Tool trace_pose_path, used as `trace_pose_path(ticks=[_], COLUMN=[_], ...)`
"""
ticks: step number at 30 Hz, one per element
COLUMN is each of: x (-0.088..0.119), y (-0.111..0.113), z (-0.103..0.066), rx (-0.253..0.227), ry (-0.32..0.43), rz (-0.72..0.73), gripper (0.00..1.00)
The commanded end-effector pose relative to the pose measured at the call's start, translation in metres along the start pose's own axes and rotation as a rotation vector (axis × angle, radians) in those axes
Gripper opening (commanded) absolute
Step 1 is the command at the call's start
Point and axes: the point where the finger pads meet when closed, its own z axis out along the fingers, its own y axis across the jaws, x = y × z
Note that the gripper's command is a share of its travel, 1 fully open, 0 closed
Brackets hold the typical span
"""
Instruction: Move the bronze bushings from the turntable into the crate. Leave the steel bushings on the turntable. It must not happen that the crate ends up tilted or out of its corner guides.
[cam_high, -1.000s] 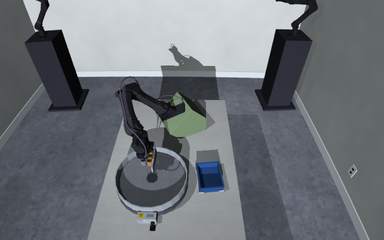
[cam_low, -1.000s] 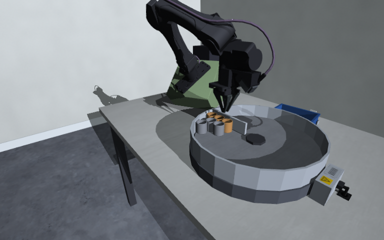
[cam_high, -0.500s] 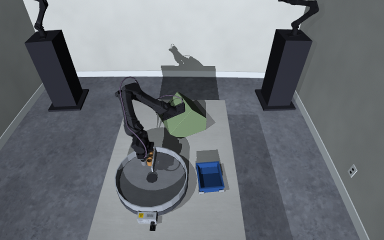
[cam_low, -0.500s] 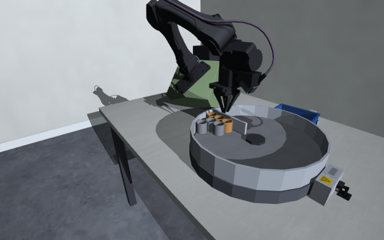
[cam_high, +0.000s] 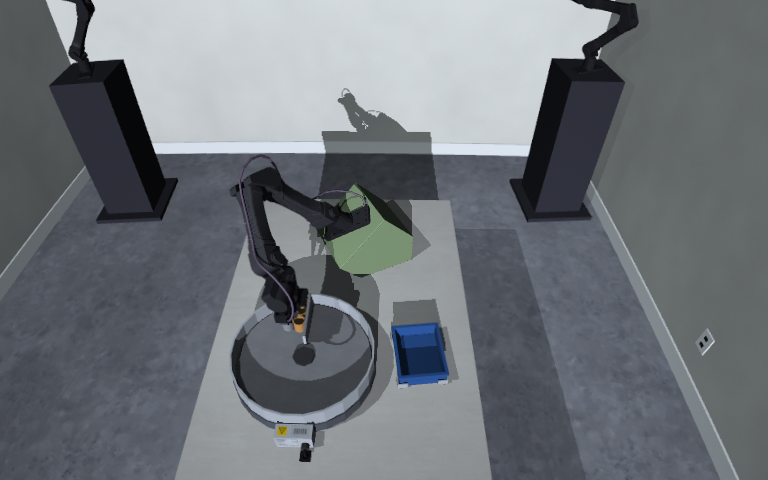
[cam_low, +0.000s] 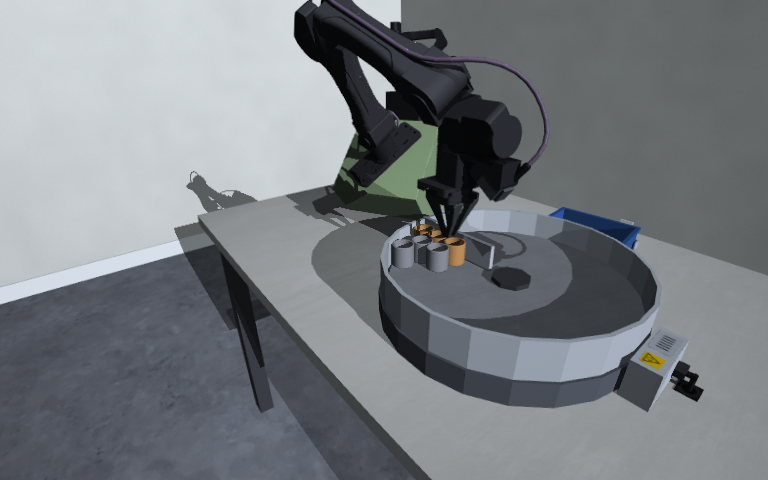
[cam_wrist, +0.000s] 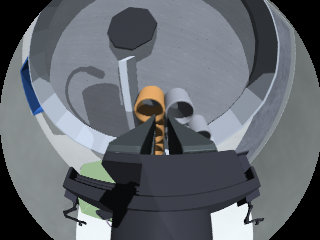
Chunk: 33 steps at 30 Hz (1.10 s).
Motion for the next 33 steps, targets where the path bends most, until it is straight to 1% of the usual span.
trace_pose_path(ticks=[1, 28, 29, 31, 33], x=[-0.02, -0.019, -0.015, -0.006, -0.003], y=[-0.005, -0.004, -0.001, 0.007, 0.006], z=[-0.019, -0.017, -0.014, 0.0, 0.011], rx=[-0.004, -0.005, -0.008, -0.013, -0.01], ry=[-0.088, -0.085, -0.075, -0.037, -0.014], rz=[0.032, 0.028, 0.019, -0.005, -0.005], gripper=[0.15, 0.15, 0.15, 0.15, 0.15])
